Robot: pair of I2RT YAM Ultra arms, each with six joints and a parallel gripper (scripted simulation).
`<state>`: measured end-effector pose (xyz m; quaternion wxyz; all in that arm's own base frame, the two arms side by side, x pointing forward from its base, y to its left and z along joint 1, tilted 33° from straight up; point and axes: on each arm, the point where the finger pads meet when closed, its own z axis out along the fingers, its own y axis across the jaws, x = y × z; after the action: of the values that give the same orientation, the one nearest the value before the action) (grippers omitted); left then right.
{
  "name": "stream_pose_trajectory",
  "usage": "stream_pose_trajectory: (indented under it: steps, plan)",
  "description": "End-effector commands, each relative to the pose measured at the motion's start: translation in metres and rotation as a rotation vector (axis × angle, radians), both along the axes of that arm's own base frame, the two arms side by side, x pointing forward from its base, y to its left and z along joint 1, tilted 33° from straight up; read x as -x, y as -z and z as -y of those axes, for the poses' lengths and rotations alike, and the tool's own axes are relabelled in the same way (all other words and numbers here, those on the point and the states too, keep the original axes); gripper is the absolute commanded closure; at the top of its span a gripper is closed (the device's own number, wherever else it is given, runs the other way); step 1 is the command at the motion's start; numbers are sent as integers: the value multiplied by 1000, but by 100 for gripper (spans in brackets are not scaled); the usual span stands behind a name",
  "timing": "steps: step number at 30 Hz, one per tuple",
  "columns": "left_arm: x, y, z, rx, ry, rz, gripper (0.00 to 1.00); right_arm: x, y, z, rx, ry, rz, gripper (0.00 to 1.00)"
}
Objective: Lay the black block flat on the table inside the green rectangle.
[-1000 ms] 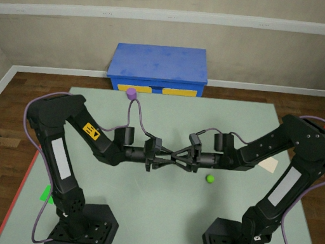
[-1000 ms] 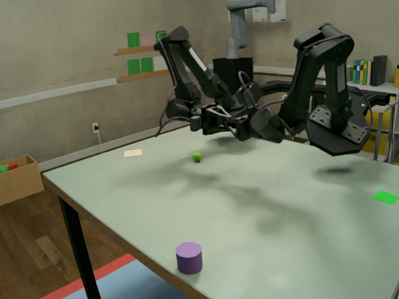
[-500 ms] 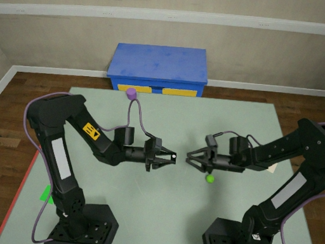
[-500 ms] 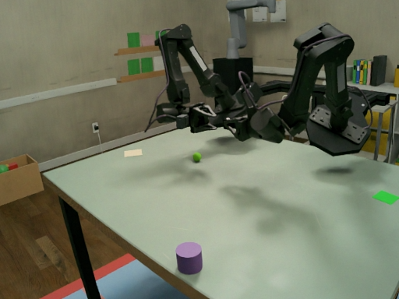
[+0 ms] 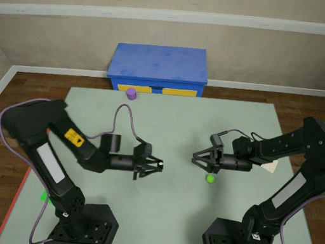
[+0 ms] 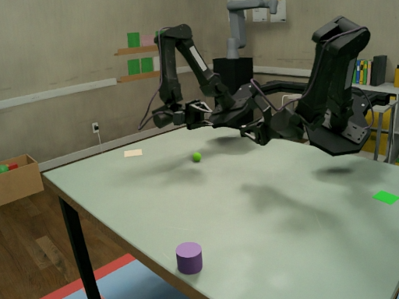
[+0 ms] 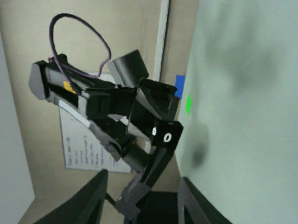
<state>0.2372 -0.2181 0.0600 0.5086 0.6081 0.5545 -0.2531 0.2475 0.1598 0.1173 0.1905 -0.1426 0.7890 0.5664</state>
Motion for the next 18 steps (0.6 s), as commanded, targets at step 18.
stream_pose_trajectory:
  steps: [18]
  plan:
    - [37, -7, -121, -146, -381, -138, 73, -30, 54, -45, 362, -154, 287, 54]
